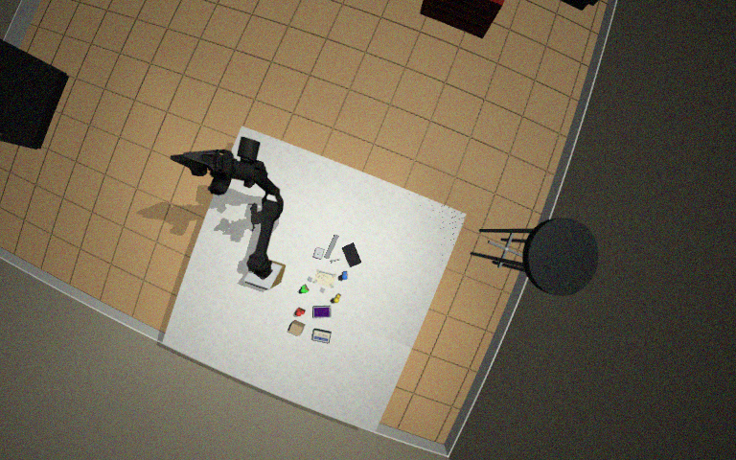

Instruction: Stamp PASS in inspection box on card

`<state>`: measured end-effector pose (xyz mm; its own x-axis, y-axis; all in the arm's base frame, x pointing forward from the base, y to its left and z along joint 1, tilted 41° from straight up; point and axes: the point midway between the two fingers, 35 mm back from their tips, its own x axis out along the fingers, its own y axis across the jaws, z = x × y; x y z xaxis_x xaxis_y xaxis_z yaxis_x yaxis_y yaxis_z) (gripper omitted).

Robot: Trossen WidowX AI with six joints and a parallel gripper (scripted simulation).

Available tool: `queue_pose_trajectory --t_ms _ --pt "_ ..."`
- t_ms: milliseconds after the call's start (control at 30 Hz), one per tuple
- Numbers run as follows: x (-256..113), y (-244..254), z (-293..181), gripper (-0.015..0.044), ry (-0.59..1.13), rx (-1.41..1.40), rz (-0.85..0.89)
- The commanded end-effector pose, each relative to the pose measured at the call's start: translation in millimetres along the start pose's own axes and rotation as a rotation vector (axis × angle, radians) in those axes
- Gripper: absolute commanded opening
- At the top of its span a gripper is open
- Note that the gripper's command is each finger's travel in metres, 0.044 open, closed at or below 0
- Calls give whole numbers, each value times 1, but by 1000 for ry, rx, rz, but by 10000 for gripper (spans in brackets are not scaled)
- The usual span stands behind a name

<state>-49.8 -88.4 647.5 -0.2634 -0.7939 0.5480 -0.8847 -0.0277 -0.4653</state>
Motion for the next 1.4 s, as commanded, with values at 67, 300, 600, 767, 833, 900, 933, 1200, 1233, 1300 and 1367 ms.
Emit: queue_pose_trajectory --t_ms 67,300,600,767,833,900,933,1200,1233,1300,1367 --pt "5 -5 20 321 -57 14 -29" --pt "28 -32 114 211 -325 135 -112" --pt "18 -73 264 211 -775 319 -139" --pt "-14 -90 338 211 -1033 410 -99" --pt "-30 -95 365 211 -1135 441 -70" --pt "-49 -99 391 211 -1237 469 -33" --pt "-59 -101 403 211 -1287 481 -12" --pt "-161 -104 488 211 -1696 533 260" --pt "-175 -103 497 211 -1742 531 306" --pt "-204 -99 511 211 -1828 522 404" --pt "-236 -92 523 211 -1914 501 524"
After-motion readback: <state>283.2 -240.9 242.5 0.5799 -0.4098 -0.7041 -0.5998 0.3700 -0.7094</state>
